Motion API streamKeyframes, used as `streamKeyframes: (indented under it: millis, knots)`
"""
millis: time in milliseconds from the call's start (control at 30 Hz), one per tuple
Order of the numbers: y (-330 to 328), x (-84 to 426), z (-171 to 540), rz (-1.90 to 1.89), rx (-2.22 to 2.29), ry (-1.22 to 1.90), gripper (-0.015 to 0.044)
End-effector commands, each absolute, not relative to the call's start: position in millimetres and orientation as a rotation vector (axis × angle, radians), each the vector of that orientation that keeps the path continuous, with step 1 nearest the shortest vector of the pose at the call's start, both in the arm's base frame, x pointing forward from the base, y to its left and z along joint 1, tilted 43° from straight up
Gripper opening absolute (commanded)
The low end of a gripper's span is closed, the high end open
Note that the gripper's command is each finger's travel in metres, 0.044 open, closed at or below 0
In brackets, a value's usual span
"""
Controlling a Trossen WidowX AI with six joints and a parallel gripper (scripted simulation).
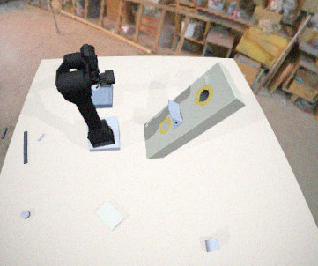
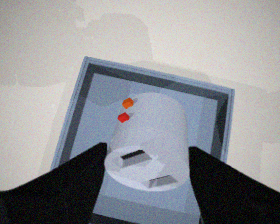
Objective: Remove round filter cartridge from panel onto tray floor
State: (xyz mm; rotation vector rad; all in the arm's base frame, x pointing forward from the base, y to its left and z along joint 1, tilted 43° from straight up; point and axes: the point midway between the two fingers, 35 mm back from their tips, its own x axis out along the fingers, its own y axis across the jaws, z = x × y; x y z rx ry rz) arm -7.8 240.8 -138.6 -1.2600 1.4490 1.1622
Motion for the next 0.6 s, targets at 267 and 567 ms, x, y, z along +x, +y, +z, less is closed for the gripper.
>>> streamKeyframes:
  millis: [267, 567]
  knots:
    - [211.8, -12.2, -162.9, 1.155, -1.275, 1.461, 0.0053]
    - [211.8, -12.2, -162.9, 1.155, -1.275, 1.461, 0.0289]
